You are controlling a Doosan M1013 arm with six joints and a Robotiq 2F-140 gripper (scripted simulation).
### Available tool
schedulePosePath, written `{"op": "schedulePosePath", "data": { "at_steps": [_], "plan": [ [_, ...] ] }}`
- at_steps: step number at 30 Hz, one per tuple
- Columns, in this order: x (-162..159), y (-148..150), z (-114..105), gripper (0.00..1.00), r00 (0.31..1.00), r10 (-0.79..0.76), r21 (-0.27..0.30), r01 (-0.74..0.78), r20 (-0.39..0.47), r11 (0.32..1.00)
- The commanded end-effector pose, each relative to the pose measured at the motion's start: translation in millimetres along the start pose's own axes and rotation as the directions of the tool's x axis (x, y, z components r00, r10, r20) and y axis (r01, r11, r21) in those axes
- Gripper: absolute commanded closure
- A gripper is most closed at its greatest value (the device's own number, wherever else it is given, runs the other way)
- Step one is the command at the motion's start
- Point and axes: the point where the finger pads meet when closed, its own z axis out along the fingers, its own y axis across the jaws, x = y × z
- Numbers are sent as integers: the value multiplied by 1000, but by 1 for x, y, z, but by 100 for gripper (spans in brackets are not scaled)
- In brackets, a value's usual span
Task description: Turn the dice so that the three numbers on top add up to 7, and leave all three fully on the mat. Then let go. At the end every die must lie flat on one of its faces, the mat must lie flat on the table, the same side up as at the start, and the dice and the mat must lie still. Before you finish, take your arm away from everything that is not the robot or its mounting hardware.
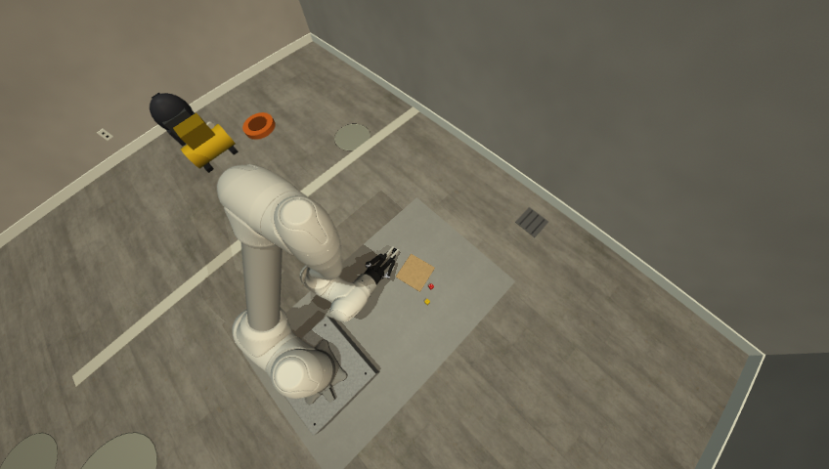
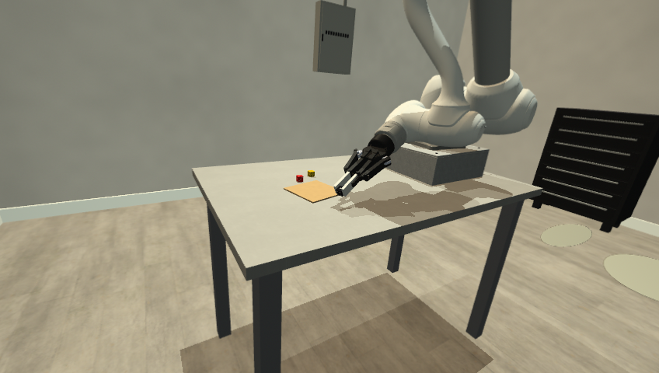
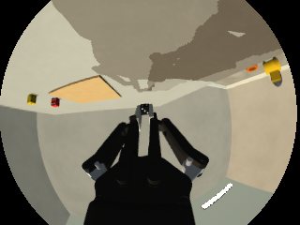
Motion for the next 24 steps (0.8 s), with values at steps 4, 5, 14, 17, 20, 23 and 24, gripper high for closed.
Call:
{"op": "schedulePosePath", "data": {
  "at_steps": [4, 5, 14, 17, 20, 23, 24],
  "plan": [
    [16, 0, 9, 91, 1000, 0, 0, 0, 2, 1000],
    [18, 0, 10, 91, 1000, 0, 0, 0, 2, 1000],
    [20, 0, 11, 91, 1000, 0, 0, 0, 2, 1000],
    [20, 0, 11, 91, 1000, 0, 0, 0, 2, 1000],
    [20, 0, 11, 91, 1000, 0, 0, 0, 2, 1000],
    [20, 0, 11, 91, 1000, 0, 0, 0, 2, 1000],
    [20, 0, 11, 91, 1000, 0, 0, 0, 2, 1000]
  ]
}}
